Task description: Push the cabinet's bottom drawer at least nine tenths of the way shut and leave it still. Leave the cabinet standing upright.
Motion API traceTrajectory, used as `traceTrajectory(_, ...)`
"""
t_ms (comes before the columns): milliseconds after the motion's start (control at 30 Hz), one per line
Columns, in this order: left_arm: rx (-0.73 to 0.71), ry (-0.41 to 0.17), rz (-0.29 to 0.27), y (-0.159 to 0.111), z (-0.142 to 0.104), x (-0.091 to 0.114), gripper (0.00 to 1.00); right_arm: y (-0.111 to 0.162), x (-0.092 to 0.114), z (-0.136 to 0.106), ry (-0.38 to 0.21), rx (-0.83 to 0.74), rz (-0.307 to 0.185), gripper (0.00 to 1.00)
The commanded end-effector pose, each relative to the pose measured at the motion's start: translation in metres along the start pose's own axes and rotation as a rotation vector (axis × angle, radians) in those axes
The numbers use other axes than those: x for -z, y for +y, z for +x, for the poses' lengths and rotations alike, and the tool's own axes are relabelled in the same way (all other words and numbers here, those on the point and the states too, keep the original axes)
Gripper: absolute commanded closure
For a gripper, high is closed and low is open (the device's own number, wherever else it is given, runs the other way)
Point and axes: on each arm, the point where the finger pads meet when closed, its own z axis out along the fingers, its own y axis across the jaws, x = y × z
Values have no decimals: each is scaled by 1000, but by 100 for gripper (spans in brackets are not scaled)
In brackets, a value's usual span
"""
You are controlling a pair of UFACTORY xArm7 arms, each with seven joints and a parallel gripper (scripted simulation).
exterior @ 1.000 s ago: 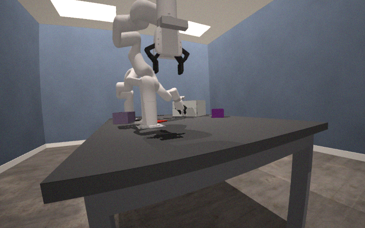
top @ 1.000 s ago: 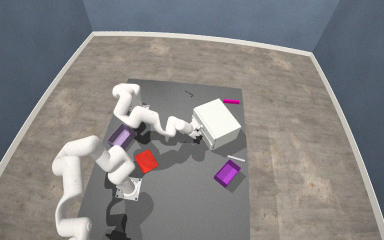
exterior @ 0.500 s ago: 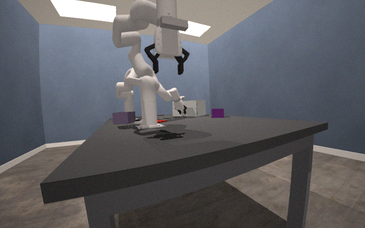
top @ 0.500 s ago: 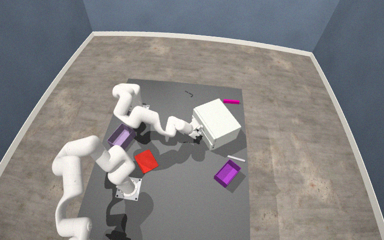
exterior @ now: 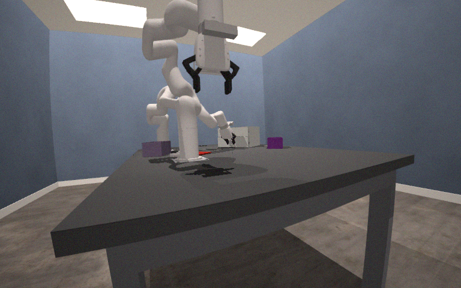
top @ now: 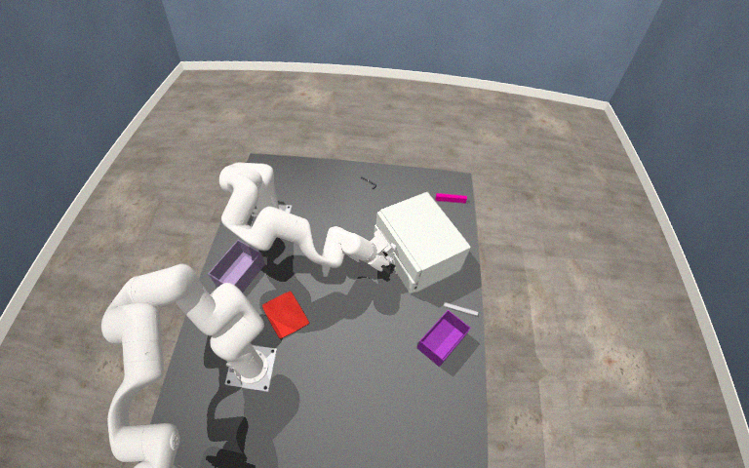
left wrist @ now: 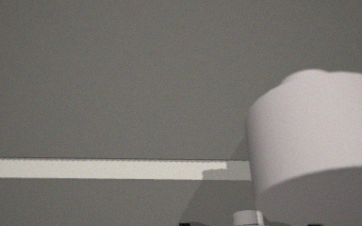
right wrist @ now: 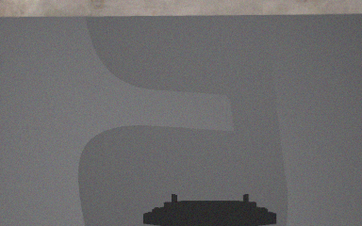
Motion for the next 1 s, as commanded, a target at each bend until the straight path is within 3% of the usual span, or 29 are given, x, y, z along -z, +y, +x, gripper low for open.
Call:
traceTrajectory(0,1,1,-2,1,1,1,40,0,1,1,2,0,0,0)
traceTrajectory(333,1,1,-2,1,-3,4,40,0,1,1,2,0,0,0)
traceTrajectory(967,1,1,-2,1,-45,33,40,0,1,1,2,0,0,0)
